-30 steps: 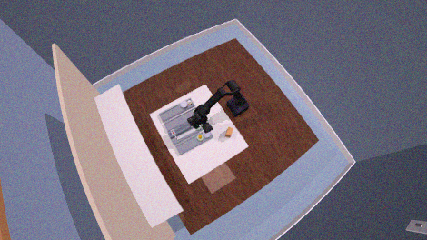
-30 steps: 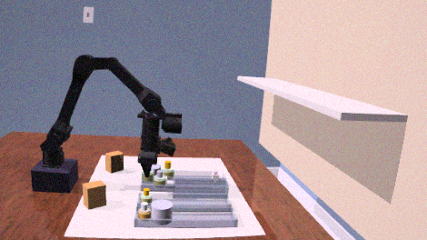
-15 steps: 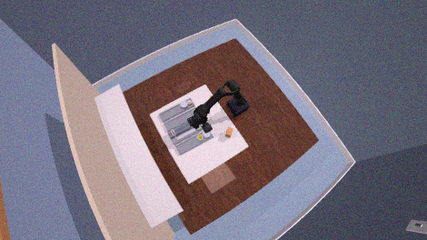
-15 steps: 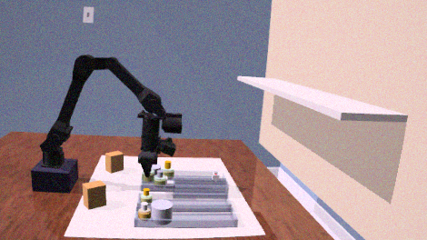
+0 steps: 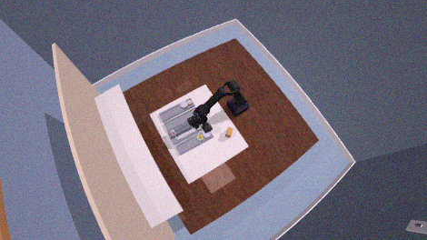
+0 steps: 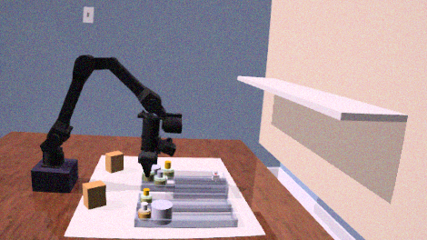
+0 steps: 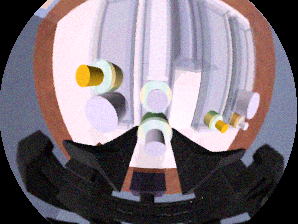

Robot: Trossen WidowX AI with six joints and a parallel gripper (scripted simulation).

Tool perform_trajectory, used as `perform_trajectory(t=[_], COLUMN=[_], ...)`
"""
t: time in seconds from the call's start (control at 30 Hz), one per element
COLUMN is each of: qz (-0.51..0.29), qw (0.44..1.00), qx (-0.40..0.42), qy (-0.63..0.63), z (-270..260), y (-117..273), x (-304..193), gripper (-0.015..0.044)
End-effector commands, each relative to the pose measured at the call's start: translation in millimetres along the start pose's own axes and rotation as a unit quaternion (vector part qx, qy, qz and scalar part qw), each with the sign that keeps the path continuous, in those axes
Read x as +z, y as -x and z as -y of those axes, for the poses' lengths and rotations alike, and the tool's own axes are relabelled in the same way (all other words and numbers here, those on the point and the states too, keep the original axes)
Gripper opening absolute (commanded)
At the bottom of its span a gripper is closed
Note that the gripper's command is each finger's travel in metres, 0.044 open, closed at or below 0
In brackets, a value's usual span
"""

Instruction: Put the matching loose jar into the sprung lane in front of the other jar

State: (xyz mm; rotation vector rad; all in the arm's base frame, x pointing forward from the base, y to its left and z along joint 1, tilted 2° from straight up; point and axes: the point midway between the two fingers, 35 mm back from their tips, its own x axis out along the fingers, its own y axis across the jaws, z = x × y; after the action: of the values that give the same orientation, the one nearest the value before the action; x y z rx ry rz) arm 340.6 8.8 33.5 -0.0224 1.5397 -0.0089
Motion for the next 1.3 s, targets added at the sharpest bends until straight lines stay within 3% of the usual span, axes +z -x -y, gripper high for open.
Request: perform_trajectory(t=[0.0,1.27], qz=[0.016,0.016], qw=[1.0,1.0], qx=[0.002,0.002], qy=[0.002,0.002], z=[-0.7,-0.7], y=[3.4,2.0], x=[8.8,12.9], gripper=[0.0,0.0])
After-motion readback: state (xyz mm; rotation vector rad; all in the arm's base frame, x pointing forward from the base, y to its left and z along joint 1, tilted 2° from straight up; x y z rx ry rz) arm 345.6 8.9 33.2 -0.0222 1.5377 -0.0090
